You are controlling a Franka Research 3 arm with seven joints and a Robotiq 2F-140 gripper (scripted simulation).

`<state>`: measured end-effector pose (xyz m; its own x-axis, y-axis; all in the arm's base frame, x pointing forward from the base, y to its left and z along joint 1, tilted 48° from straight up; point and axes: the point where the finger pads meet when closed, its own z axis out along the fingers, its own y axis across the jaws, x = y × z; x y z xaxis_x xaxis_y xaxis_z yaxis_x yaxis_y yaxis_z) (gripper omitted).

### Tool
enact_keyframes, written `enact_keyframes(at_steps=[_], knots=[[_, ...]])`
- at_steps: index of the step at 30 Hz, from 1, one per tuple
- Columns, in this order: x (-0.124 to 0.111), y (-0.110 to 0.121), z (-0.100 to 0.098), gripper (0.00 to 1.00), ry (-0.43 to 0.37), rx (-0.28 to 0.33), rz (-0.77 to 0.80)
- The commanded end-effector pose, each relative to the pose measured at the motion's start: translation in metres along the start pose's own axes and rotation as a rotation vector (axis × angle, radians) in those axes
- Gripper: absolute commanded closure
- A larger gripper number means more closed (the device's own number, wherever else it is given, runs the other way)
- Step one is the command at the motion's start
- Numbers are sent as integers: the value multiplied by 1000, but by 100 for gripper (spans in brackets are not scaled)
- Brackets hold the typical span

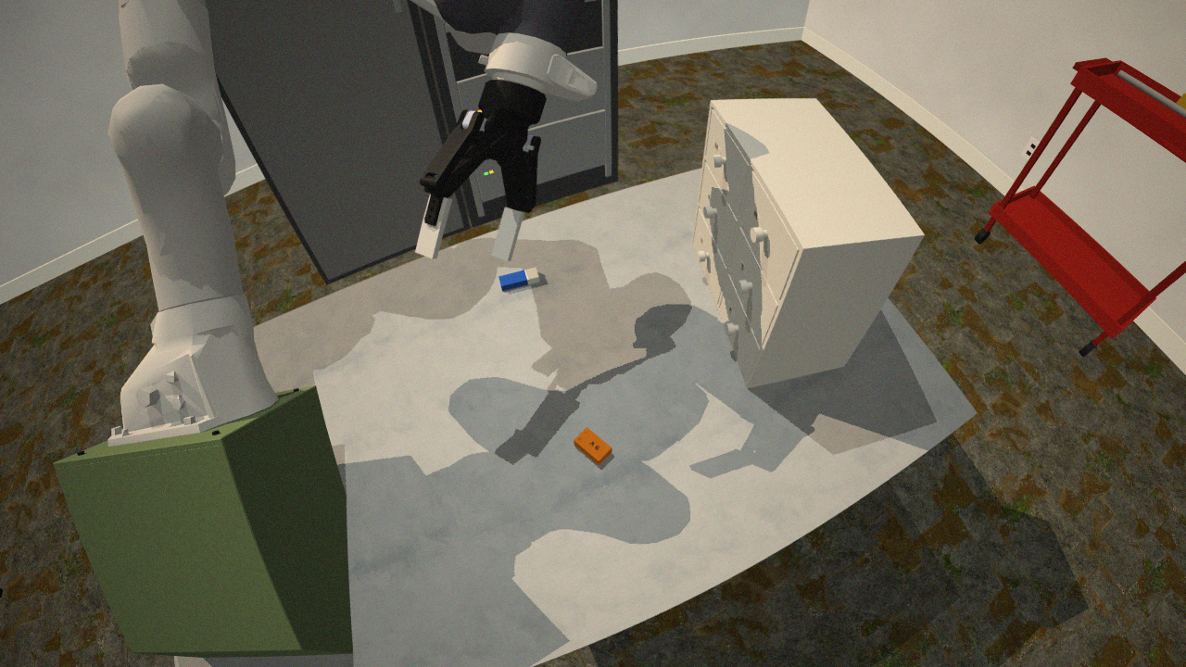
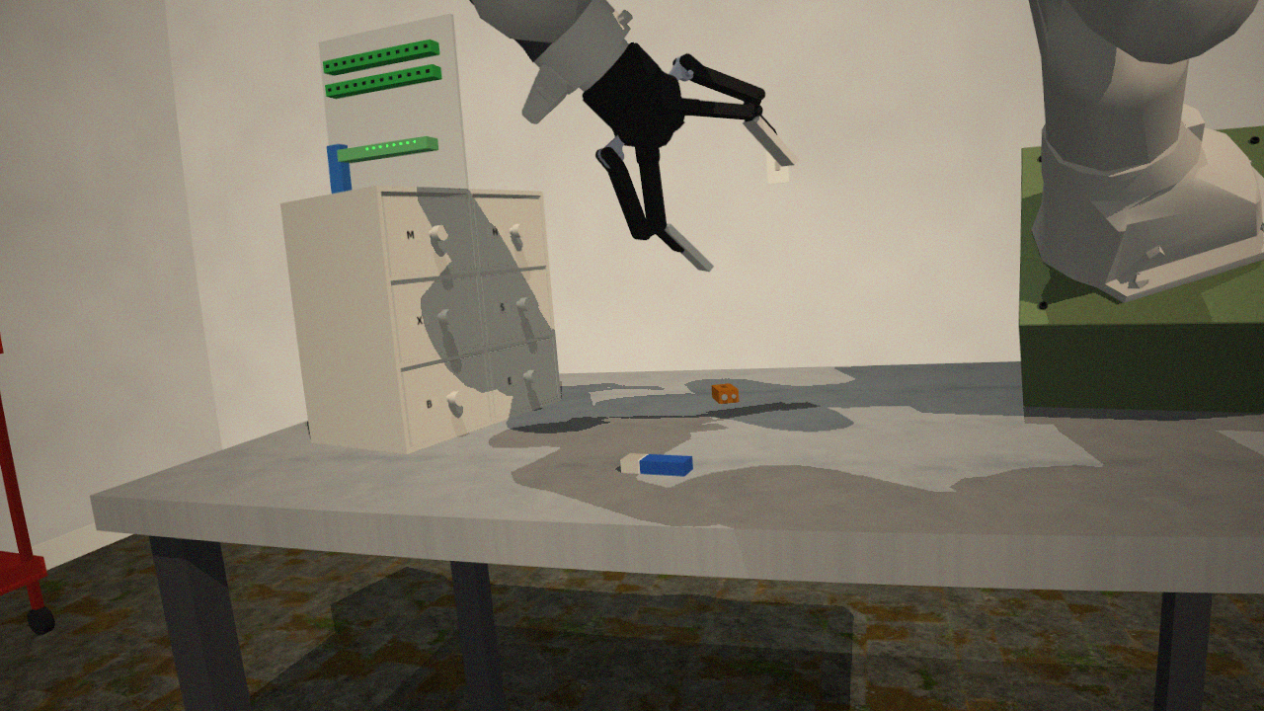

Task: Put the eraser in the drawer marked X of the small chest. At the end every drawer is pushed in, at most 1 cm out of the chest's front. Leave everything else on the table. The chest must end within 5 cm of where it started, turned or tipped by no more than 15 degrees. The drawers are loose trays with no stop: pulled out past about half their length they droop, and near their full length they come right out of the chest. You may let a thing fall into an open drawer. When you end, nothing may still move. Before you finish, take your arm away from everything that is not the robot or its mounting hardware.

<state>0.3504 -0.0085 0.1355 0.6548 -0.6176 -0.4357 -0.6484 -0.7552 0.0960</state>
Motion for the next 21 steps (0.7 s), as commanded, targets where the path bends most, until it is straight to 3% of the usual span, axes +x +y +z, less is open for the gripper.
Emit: enact_keyframes(at_steps=[1, 3, 4, 8, 9, 14, 15, 20, 21], knots=[[-2, -8, -1, 0, -22, 39, -135], [-2, -8, -1, 0, -22, 39, -135], [-5, -25, -12, 0, -31, 131, -202], [-5, -25, -12, 0, -31, 131, -202], [-6, -41, -24, 0, -31, 219, -266], [-6, -41, -24, 0, -31, 219, -266], [-7, -56, -38, 0, -21, 302, -326], [-7, -56, -38, 0, -21, 302, -326], [-7, -69, -51, 0, -6, 379, -381]])
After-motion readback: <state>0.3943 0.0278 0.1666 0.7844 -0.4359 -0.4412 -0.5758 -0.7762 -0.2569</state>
